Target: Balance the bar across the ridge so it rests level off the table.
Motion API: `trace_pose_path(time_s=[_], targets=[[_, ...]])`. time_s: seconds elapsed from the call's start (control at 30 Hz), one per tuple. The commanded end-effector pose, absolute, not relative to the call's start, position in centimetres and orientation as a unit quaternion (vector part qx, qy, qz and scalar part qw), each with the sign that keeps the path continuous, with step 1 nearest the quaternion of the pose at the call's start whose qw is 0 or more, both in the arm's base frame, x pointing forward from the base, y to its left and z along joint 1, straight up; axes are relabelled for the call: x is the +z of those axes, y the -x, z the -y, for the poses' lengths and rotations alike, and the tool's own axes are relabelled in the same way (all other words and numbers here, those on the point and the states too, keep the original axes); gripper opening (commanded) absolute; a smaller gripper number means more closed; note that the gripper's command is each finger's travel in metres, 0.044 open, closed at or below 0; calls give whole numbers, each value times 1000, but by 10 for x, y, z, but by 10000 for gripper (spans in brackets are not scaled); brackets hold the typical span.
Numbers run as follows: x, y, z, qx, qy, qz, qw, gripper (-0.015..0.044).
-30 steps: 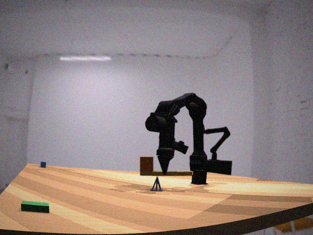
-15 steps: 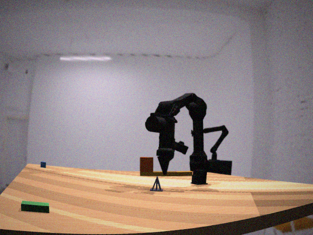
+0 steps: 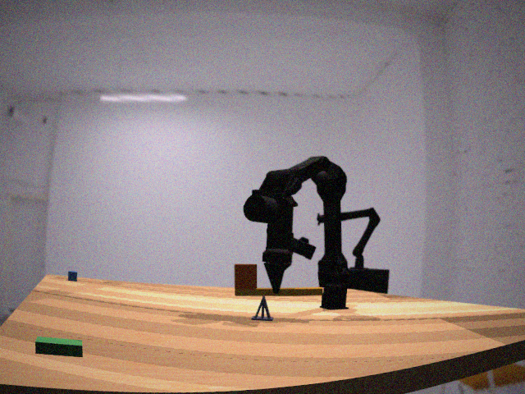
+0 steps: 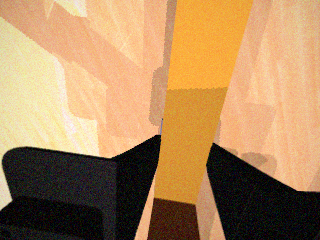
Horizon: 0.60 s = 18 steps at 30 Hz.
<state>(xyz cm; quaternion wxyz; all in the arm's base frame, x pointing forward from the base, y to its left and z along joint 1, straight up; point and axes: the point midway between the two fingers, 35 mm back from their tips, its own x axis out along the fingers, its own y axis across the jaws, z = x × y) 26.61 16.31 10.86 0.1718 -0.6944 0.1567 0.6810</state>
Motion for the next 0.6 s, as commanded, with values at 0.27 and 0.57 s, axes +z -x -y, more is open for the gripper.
trace_pose_path(time_s=[0.27, 0.57], targets=[[108, -267, -163, 680, 696, -155, 170, 0], [107, -267, -163, 680, 696, -155, 170, 0]])
